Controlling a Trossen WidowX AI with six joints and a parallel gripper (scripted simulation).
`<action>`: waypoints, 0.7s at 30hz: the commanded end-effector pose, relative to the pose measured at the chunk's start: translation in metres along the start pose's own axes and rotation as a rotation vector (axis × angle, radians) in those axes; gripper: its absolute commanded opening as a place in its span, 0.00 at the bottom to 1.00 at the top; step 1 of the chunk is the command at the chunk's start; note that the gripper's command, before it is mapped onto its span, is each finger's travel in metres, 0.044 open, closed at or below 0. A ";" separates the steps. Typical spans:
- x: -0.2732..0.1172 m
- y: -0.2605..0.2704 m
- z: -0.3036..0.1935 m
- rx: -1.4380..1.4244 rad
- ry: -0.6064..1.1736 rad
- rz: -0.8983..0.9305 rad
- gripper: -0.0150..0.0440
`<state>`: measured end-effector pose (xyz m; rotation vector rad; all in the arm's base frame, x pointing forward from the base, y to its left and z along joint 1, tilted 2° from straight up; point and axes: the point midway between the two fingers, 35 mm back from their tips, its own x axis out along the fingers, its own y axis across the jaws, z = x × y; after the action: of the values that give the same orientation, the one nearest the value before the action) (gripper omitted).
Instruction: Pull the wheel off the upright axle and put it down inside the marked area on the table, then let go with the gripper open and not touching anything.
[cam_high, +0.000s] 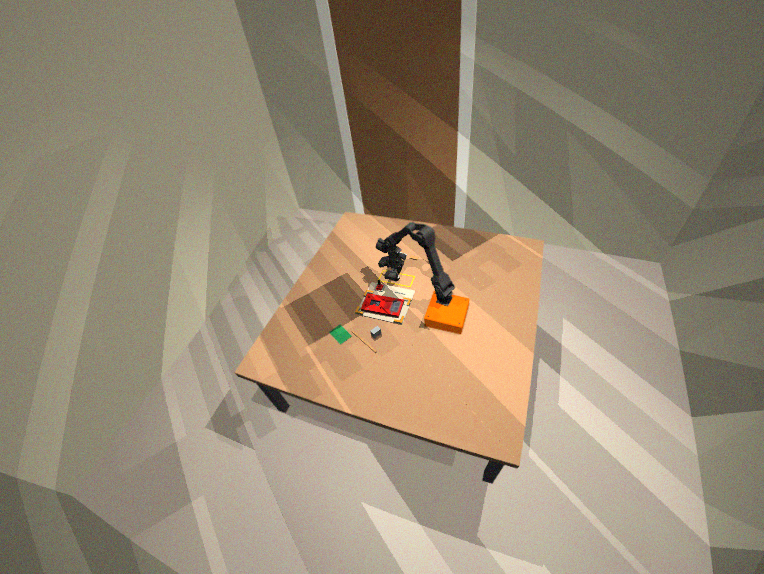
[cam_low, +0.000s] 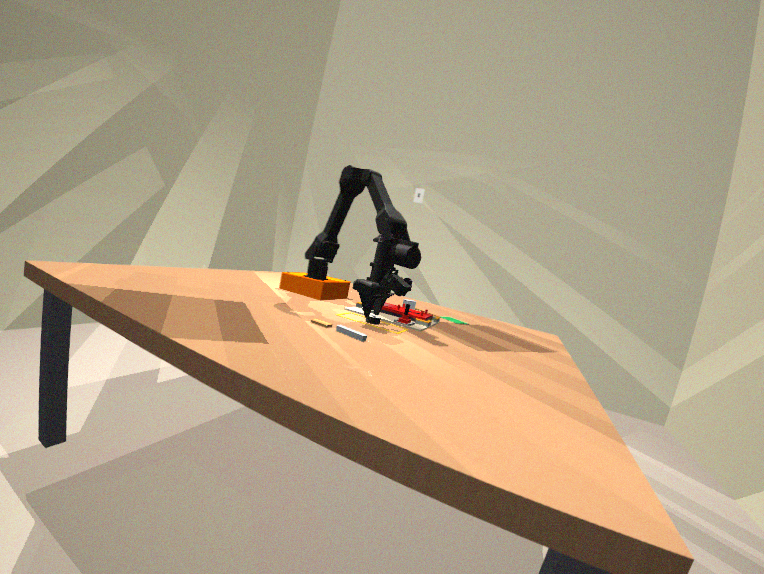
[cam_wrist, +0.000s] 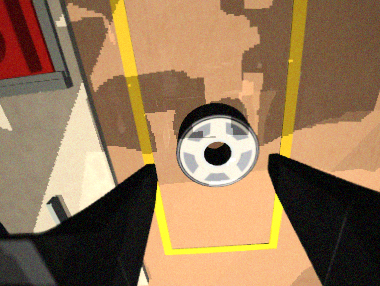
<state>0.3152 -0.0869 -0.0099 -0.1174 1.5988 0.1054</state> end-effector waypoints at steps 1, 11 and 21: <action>-0.037 -0.002 0.005 -0.003 -0.030 -0.014 0.76; -0.066 0.011 -0.024 -0.003 -0.028 -0.013 0.99; -0.095 0.035 -0.080 -0.005 -0.025 -0.012 1.00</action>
<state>0.2421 -0.0647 0.0877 -0.1342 1.5640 0.1036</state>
